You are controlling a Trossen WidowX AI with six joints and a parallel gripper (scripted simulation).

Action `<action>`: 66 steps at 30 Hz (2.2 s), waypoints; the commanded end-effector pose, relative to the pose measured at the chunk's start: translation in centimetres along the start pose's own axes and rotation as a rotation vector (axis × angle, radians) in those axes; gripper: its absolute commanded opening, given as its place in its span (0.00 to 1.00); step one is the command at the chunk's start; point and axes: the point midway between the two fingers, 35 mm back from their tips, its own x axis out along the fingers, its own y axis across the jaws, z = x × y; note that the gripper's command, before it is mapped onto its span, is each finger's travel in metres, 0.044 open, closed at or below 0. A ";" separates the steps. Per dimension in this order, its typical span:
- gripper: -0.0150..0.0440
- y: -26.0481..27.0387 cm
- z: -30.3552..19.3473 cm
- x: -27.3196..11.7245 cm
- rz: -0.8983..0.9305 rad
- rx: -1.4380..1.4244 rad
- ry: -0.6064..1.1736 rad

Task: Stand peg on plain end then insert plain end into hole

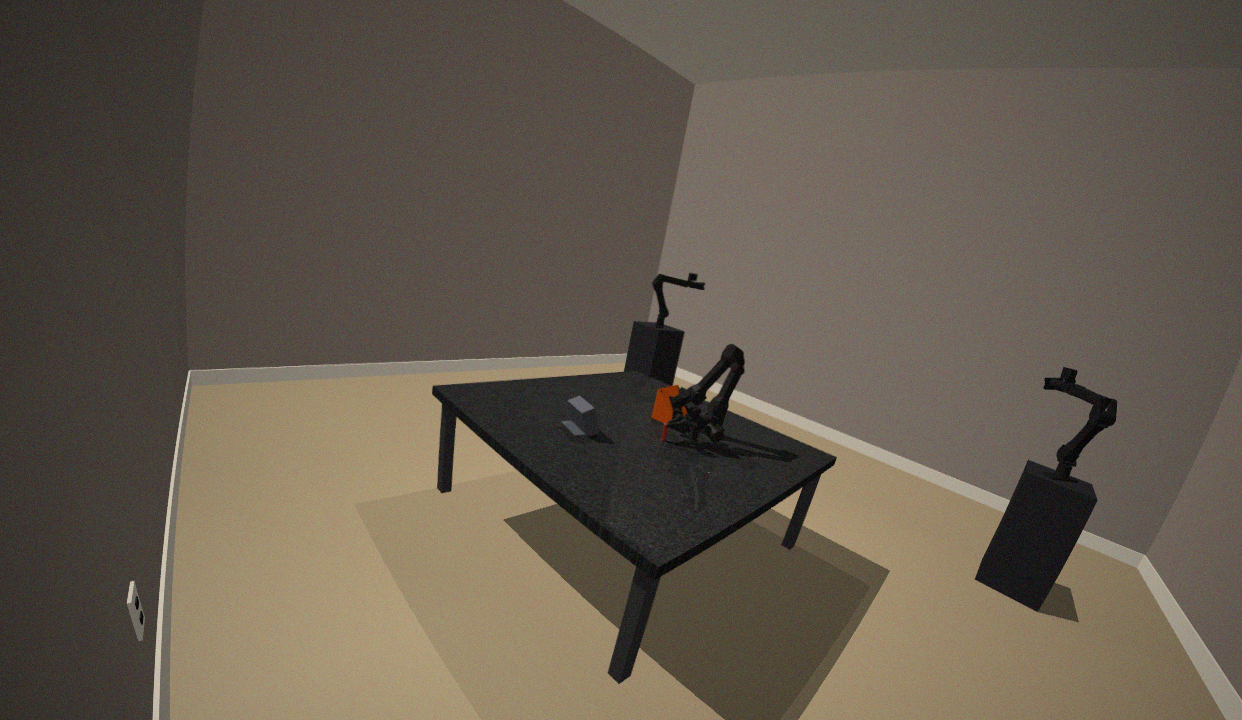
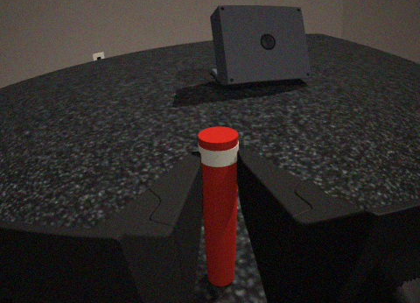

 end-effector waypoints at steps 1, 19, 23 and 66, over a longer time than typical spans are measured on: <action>0.34 0.0 -0.2 -0.1 0.000 0.000 0.001; 0.34 0.0 -0.4 -0.3 -0.001 0.006 -0.028; 0.34 0.0 -0.4 -0.3 -0.002 0.007 -0.033; 1.00 0.0 -0.2 -0.3 -0.001 0.005 -0.039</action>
